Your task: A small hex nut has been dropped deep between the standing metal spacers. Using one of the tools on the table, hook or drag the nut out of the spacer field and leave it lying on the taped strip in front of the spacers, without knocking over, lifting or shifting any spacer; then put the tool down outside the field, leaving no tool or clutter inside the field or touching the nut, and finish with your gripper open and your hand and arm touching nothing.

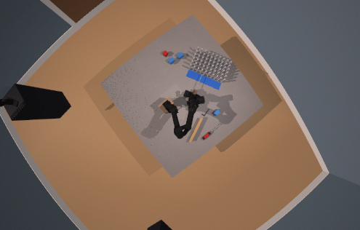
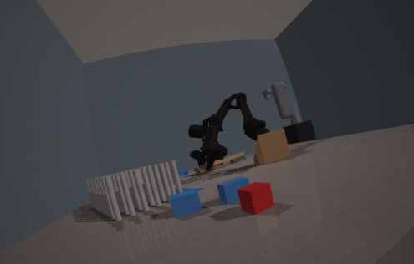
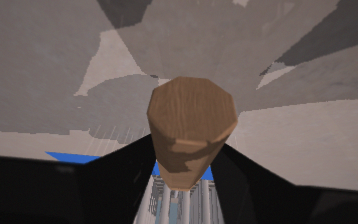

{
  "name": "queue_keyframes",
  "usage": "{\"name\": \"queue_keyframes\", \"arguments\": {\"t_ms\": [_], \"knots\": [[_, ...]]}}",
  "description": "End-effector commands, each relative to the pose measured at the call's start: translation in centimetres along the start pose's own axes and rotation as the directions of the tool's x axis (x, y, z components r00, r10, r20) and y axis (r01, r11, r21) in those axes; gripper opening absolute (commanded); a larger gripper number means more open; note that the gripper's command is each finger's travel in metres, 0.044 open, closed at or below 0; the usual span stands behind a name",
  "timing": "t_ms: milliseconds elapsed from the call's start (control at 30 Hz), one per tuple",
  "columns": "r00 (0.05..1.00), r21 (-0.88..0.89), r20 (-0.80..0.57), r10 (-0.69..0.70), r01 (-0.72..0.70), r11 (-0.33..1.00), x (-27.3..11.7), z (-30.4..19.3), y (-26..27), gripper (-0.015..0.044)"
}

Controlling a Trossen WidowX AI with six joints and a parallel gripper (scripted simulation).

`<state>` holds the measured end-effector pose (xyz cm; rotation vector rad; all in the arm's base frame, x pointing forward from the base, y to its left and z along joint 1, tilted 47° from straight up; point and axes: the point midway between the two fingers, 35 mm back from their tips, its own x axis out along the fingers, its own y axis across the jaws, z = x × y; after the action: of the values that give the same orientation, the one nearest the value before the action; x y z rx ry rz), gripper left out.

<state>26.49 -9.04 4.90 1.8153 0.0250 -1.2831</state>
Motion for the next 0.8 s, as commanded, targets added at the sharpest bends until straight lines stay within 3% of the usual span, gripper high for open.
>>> {"name": "queue_keyframes", "arguments": {"t_ms": [0,767], "knots": [[1.000,-0.003,-0.010,0.000,0.000,1.000,0.08,-0.34,0.04,0.0000],[1.000,-0.001,-0.011,0.001,-0.001,1.000,0.68,-1.23,0.13,0.0000]]}}
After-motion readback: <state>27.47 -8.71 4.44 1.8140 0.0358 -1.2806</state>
